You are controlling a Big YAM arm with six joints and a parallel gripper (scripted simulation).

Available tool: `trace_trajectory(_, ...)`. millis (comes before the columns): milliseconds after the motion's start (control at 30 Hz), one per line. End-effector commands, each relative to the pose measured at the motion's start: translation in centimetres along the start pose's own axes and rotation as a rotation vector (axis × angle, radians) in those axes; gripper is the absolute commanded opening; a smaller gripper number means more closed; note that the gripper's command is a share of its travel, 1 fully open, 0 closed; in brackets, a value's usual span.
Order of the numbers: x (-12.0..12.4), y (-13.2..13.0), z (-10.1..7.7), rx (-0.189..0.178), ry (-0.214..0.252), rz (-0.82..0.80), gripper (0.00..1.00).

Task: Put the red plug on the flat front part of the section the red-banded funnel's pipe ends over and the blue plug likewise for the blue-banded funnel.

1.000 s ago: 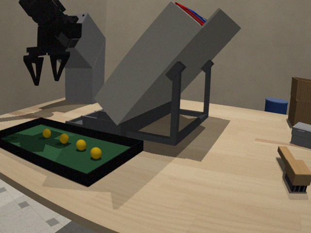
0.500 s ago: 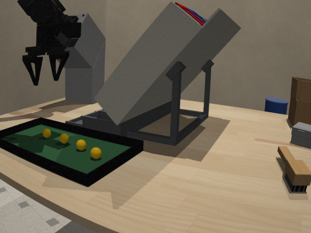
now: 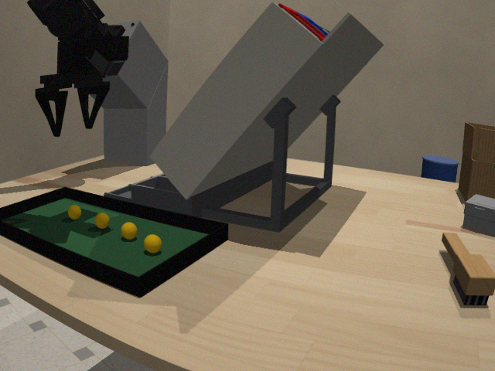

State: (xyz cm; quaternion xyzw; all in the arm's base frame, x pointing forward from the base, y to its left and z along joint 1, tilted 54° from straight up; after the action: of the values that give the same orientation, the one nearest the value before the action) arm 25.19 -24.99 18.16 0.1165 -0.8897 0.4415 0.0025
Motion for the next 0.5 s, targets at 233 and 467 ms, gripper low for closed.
trace_trajectory(233, -0.16, -1.39, -0.28, 0.012, -0.008, 0.007, 0.80)
trace_trajectory(467, -0.16, -1.40, -0.30, 0.009, -0.008, 0.005, 0.80)
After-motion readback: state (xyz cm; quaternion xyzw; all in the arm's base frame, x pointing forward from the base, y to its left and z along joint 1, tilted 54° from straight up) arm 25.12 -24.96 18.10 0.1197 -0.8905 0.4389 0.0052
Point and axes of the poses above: the point where the finger pads meet when closed, its own z axis out along the fingers, its own y axis across the jaws, x = y × z, the point moved 4 cm from there along -z, back along the fingers, and after that the axes turned 10 degrees about -z, right-handed, at the moved point
